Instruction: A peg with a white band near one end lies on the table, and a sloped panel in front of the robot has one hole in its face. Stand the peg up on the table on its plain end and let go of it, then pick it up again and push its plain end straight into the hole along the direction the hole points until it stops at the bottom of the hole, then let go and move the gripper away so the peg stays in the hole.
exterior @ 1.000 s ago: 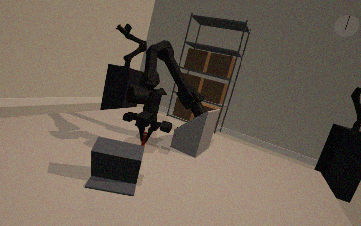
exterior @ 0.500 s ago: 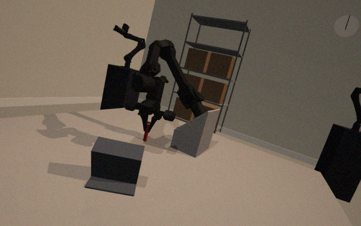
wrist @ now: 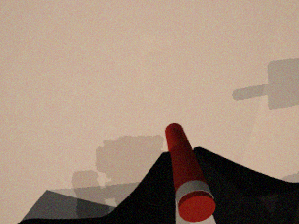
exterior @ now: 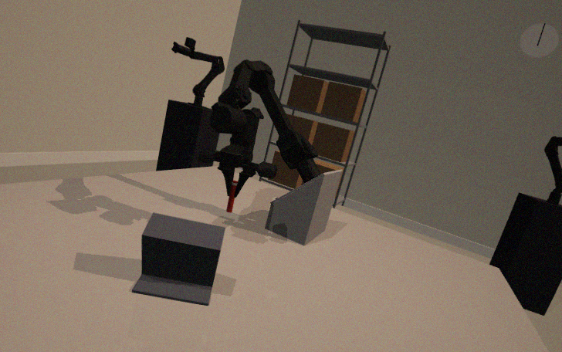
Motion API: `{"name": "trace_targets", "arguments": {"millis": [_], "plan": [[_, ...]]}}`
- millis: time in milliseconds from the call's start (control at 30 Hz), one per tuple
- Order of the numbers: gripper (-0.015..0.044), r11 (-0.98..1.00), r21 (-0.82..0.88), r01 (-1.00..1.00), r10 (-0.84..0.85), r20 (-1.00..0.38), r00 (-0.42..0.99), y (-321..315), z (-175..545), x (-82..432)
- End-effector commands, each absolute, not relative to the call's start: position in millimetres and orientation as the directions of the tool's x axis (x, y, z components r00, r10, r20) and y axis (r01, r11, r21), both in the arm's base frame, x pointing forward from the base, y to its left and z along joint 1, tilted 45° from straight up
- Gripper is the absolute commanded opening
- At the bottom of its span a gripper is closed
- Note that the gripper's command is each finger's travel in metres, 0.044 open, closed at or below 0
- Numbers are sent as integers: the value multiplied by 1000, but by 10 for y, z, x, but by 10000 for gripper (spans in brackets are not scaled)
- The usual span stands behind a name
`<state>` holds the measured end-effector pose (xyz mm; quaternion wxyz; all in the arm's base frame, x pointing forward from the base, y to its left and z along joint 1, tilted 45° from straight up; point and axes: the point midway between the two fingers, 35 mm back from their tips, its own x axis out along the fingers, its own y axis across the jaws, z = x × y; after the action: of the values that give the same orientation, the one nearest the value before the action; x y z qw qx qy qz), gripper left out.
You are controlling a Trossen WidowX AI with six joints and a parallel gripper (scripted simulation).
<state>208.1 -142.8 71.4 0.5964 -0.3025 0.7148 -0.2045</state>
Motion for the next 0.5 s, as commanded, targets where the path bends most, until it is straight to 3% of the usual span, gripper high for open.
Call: {"name": "trace_targets", "arguments": {"millis": [0,467], "plan": [[0,752,-637,-167,-656,-749,-98,-1429,681,2087],[0,828,-554,-86,-558,-828,-48,-1440,538,2142]]}}
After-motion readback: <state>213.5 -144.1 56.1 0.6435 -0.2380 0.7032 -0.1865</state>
